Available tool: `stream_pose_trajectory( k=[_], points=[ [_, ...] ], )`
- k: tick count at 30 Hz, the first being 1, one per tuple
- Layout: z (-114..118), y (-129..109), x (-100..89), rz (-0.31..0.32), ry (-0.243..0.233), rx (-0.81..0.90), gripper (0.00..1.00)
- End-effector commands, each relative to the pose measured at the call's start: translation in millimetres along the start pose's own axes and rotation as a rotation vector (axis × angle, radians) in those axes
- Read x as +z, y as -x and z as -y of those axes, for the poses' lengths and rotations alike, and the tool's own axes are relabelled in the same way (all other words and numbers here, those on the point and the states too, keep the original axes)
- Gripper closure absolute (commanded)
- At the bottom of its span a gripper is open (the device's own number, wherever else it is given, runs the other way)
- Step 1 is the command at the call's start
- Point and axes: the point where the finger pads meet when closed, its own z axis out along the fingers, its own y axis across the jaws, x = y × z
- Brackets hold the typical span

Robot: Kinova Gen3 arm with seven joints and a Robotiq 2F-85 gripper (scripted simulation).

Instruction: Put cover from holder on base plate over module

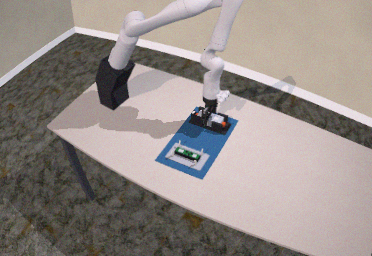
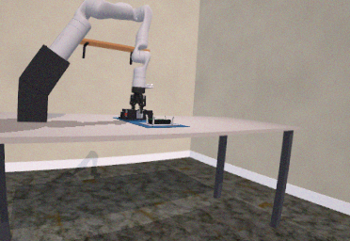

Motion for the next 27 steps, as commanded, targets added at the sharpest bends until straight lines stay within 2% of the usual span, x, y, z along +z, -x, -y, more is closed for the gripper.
stream_pose_trajectory(
  k=[1,27],
  points=[
    [-1.8,-3.2,3.2,-0.006,-0.001,0.003,0.0],
    [-3.2,-5.3,4.8,-0.008,0.0,0.004,0.0]
  ],
)
